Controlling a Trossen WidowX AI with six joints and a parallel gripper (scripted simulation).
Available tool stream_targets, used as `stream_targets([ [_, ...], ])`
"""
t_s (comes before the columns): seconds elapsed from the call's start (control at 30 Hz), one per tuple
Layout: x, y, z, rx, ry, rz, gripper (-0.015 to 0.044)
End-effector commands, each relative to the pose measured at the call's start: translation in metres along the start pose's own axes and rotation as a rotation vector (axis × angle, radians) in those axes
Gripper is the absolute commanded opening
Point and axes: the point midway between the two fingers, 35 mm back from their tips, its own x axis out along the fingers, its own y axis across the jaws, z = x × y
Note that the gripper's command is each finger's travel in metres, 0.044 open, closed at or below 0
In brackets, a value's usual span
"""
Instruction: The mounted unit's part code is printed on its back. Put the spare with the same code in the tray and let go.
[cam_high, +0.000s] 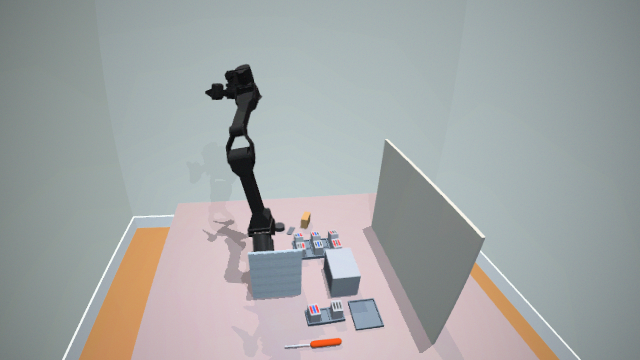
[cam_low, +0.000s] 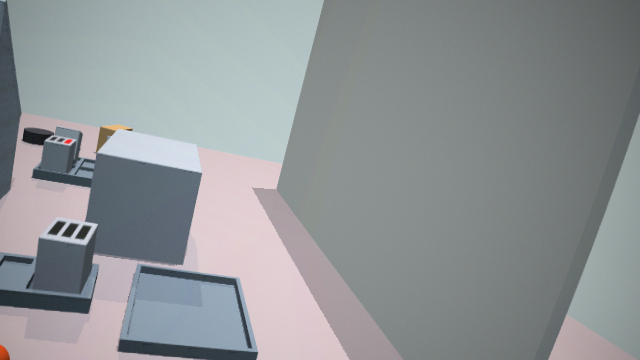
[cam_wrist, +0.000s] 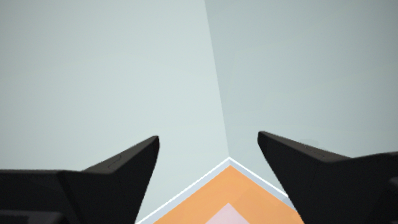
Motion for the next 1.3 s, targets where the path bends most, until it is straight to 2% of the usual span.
stream_targets([
  [0.0,0.0,0.0,0.0,0.0,0.0,0.0,0.0426],
  [0.03,0.0,0.0,0.0,0.0,0.0,0.0,0.044],
  [0.27,0.003,-0.011,-0.006,0.013,0.013,-0.025,0.044],
  [0.47,0.01,-0.086,-0.05,0.106,0.104,-0.202,0.044],
  [0.67,-0.003,-0.156,-0.097,0.185,0.19,-0.378,0.044],
  [0.97,-0.069,-0.256,-0.178,0.322,0.33,-0.682,0.044],
  [1.27,-0.175,-0.317,-0.246,0.448,0.45,-0.991,0.044],
])
